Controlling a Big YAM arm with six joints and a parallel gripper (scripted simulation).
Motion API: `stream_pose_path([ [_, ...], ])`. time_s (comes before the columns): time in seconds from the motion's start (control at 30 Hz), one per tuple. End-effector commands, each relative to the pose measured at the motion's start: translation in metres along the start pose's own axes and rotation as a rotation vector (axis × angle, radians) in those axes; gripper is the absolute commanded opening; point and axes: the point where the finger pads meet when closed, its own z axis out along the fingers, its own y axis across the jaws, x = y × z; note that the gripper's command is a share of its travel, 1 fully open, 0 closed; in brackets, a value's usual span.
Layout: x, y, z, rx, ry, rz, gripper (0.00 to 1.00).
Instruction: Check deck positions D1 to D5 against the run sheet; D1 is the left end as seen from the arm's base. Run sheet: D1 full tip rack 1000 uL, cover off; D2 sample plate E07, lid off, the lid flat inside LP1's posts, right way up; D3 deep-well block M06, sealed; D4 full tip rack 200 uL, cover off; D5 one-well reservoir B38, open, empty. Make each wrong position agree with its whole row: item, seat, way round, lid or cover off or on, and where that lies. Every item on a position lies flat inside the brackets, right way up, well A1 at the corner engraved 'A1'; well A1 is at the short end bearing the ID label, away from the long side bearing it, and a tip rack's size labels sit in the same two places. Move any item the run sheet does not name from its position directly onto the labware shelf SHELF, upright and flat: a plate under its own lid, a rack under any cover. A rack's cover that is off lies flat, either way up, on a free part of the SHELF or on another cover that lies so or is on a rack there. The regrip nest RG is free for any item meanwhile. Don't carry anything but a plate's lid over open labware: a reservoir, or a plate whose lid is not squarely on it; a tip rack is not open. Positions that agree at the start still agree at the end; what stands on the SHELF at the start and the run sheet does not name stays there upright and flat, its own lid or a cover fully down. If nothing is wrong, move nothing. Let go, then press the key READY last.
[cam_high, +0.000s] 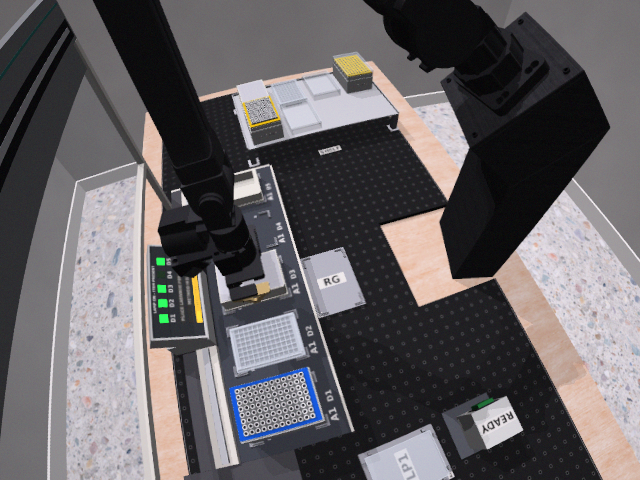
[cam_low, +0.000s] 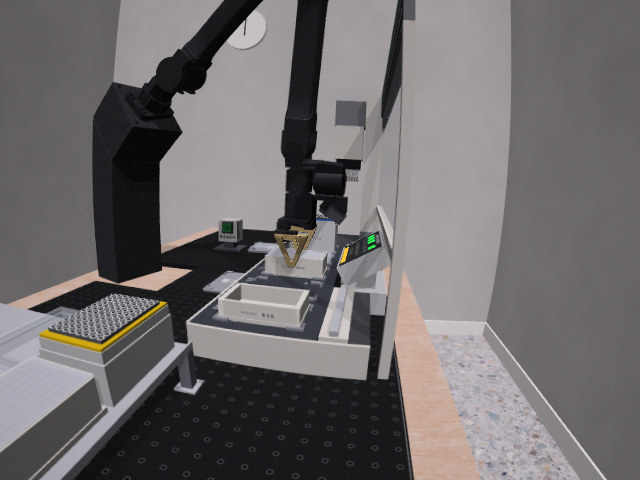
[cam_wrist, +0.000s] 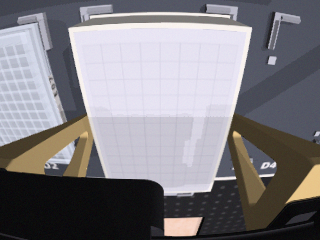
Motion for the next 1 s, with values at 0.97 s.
stream_pose_path([
  [0.97, -0.007, 0.004, -0.043, -0.006, -0.019, 0.004, 1.00],
])
